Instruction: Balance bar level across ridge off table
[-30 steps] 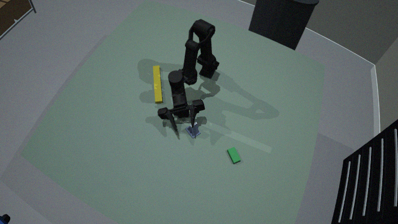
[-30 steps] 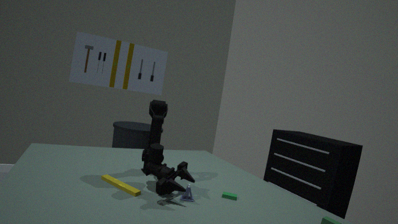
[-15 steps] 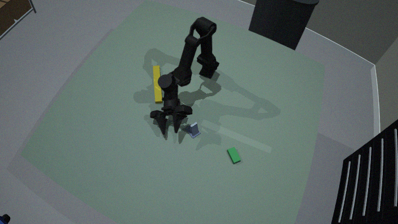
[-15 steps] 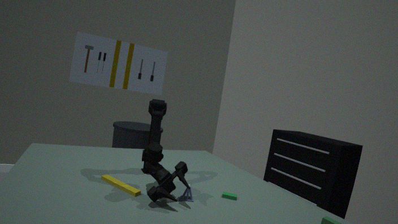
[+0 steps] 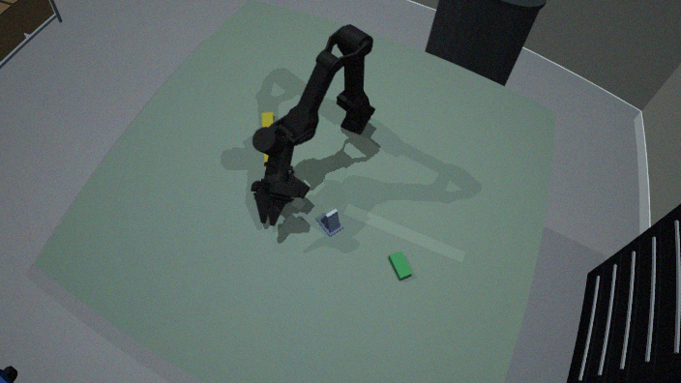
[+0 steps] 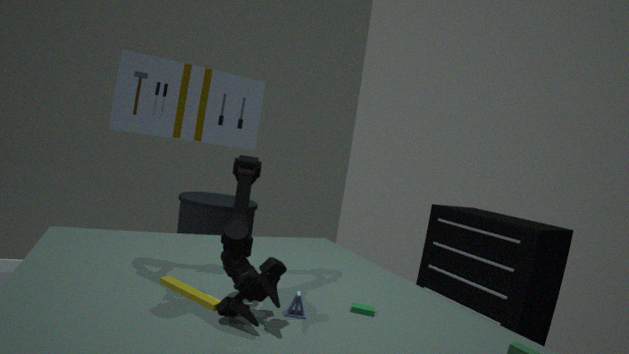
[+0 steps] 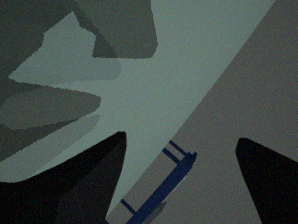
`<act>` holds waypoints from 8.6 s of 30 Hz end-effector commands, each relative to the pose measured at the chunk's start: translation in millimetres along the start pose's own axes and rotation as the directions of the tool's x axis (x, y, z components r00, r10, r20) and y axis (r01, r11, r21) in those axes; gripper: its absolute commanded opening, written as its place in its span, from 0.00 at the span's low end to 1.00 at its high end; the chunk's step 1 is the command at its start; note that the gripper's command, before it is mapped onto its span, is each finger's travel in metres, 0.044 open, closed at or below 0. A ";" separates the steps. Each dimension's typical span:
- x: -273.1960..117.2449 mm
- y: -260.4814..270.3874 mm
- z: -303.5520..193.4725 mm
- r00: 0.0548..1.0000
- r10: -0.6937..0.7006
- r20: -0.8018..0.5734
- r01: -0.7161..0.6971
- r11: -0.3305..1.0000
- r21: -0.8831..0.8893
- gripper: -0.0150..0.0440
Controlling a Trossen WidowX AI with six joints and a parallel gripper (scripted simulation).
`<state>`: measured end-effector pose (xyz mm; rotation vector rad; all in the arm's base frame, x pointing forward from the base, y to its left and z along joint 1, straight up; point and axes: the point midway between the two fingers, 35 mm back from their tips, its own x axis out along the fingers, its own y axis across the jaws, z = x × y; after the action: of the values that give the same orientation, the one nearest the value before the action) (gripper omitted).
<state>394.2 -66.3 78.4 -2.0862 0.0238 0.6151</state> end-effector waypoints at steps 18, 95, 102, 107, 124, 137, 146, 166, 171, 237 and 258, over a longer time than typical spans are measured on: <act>-39.4 56.0 -32.9 0.916 0.397 0.058 -0.354 0.731 0.584 0.79; -174.8 131.9 8.2 0.449 0.789 0.420 -0.275 -0.326 0.905 0.79; -174.7 132.1 8.4 0.449 0.789 0.420 -0.275 -0.326 0.905 0.79; -174.7 132.1 8.4 0.449 0.789 0.420 -0.275 -0.326 0.905 0.79; -174.5 131.4 8.5 0.451 0.787 0.422 -0.279 -0.325 0.904 0.40; -184.7 110.0 -7.6 0.450 0.787 0.421 -0.278 -0.325 0.904 0.25; -194.2 92.4 -18.5 0.450 0.788 0.420 -0.277 -0.325 0.905 0.25; -219.7 51.2 -36.6 0.449 0.789 0.420 -0.275 -0.325 0.905 0.25; -224.1 43.9 -38.8 0.449 0.789 0.420 -0.275 -0.325 0.905 0.25; -73.9 -92.9 38.5 0.464 0.775 0.428 -0.558 -0.120 0.821 0.25; -48.5 -138.7 97.7 0.466 0.771 0.434 -0.631 -0.055 0.774 0.25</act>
<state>345.6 68.2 164.9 -0.8006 1.3832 0.7876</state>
